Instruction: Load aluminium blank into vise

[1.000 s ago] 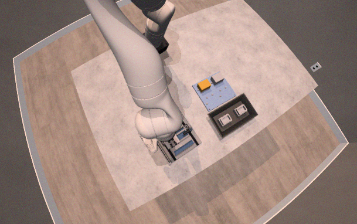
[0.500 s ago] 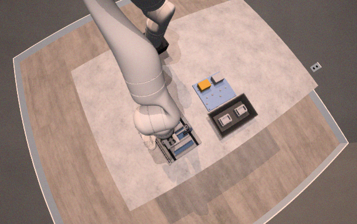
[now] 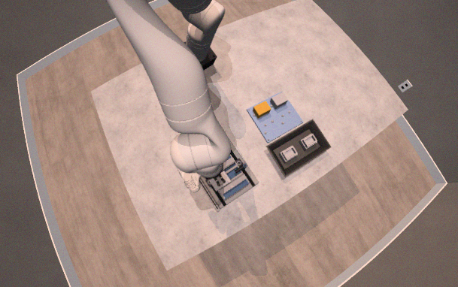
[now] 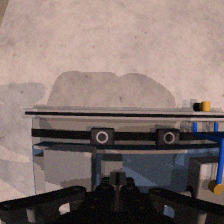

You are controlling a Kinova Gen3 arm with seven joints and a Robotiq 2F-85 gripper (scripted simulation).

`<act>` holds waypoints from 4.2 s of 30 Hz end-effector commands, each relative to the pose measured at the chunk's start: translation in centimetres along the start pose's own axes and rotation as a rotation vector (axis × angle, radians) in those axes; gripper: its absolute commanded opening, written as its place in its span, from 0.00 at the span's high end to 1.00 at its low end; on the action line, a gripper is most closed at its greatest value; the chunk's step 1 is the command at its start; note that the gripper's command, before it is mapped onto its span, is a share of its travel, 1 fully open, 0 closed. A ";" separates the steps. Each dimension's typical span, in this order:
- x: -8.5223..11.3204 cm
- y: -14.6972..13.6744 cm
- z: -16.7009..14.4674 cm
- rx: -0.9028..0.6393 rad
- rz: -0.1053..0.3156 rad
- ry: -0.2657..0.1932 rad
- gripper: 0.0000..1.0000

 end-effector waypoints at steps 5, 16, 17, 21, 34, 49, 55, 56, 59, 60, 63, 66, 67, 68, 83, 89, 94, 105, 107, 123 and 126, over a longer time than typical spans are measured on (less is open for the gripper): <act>1.6 -0.1 0.3 0.001 0.003 0.004 1.00; 4.3 -0.1 0.3 0.001 0.003 0.003 1.00; 4.6 -0.1 0.3 0.001 0.003 0.003 1.00; 5.8 -0.1 0.3 0.001 0.003 0.003 1.00; 7.7 -0.1 0.0 0.006 0.002 0.000 1.00; 7.8 -0.1 0.0 0.006 0.003 0.001 1.00; 7.8 -0.1 0.0 0.004 0.003 0.001 1.00; 7.8 -0.1 0.0 0.002 0.003 0.000 1.00; 7.8 -0.1 0.0 -0.011 0.003 0.000 1.00; 7.8 -0.2 0.0 -0.018 0.003 0.000 1.00; 7.8 -0.2 0.1 -0.032 0.003 0.000 1.00; 7.9 -0.3 0.1 -0.075 0.003 0.000 1.00; 7.9 -0.4 0.2 -0.089 0.003 -0.001 1.00; 7.9 -0.4 0.2 -0.105 0.003 -0.001 1.00; 7.8 -1.5 1.0 -0.457 0.001 -0.006 1.00; 7.8 -2.2 1.5 -0.683 -0.001 -0.007 1.00; 7.8 -2.8 2.0 -0.882 -0.001 -0.007 1.00; 7.8 -3.9 2.7 -1.213 -0.001 -0.006 1.00; 7.8 -4.1 2.8 -1.276 0.000 -0.006 1.00; 7.9 -5.0 3.4 -1.533 0.003 -0.005 1.00; 7.9 -5.0 3.4 -1.553 0.001 -0.004 1.00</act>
Point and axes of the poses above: the point where the finger pads meet when closed, its own x axis back along the fingers, its own y axis across the jaws, z = x × y, the point moved 4 cm from there along x, back along the fingers, and after that the axes turned 10 degrees about -x, right-handed, at the moved point
